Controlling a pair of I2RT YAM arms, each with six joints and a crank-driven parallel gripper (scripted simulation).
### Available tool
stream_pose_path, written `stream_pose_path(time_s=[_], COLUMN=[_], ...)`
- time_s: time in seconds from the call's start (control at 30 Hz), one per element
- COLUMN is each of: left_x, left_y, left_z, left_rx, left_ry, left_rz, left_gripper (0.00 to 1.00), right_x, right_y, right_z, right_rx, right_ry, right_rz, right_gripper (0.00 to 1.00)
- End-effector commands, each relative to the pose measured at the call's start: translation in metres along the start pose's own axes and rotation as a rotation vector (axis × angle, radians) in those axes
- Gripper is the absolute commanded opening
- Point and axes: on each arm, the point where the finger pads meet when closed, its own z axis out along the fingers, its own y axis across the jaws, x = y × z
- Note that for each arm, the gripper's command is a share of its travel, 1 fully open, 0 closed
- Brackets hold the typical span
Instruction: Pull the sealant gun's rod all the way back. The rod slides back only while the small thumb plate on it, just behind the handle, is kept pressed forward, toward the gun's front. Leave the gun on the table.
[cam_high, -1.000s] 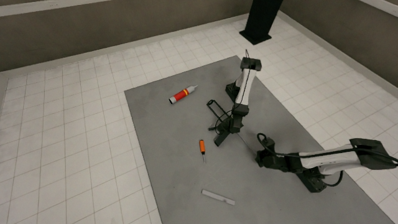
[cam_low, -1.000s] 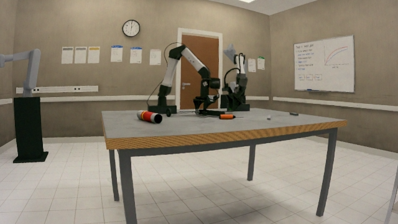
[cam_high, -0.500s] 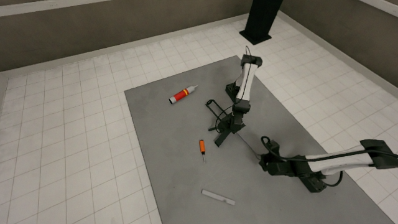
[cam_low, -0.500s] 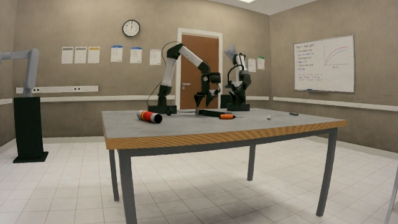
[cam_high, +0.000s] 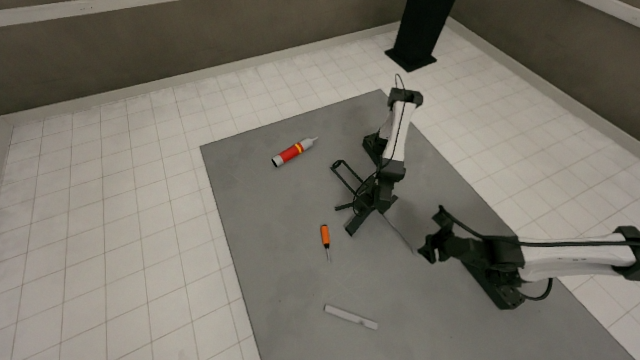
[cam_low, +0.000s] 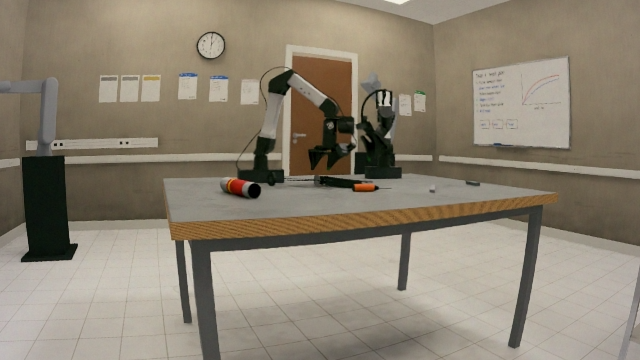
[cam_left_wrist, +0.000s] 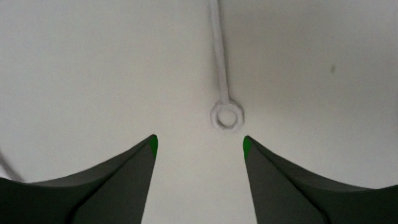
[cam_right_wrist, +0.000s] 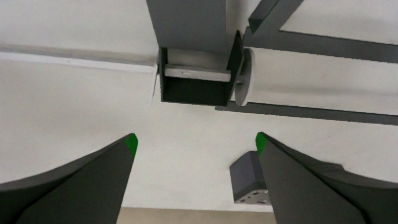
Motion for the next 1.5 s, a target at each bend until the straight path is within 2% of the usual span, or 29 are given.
stream_pose_path(time_s=[0.0,0.23,0.47,0.8,0.83,1.47], left_x=[-0.016,-0.091,-0.139,-0.148,-0.148,-0.148], left_y=[0.005,-0.017,-0.044,-0.054,-0.054,-0.054], left_z=[-0.006,-0.039,-0.075,-0.086,-0.085,-0.085], left_rx=[-0.168,-0.280,-0.269,-0.239,-0.238,-0.238], left_ry=[0.000,-0.282,-0.534,-0.586,-0.581,-0.580], left_rz=[-0.125,-0.219,-0.314,-0.301,-0.302,-0.302], left_gripper=[0.71,0.71,0.71,0.71,0.71,0.71], right_x=[0.005,0.006,0.006,0.000,0.003,0.004], right_y=[-0.006,-0.005,-0.005,-0.001,-0.003,-0.005], right_z=[0.004,0.005,0.005,0.000,0.008,0.034], right_rx=[0.034,0.034,0.033,0.008,0.023,0.023], right_ry=[0.027,0.028,0.027,0.001,0.012,0.012], right_rz=[-0.031,-0.031,-0.029,-0.019,-0.028,-0.025], right_gripper=[1.00,1.00,1.00,1.00,1.00,1.00])
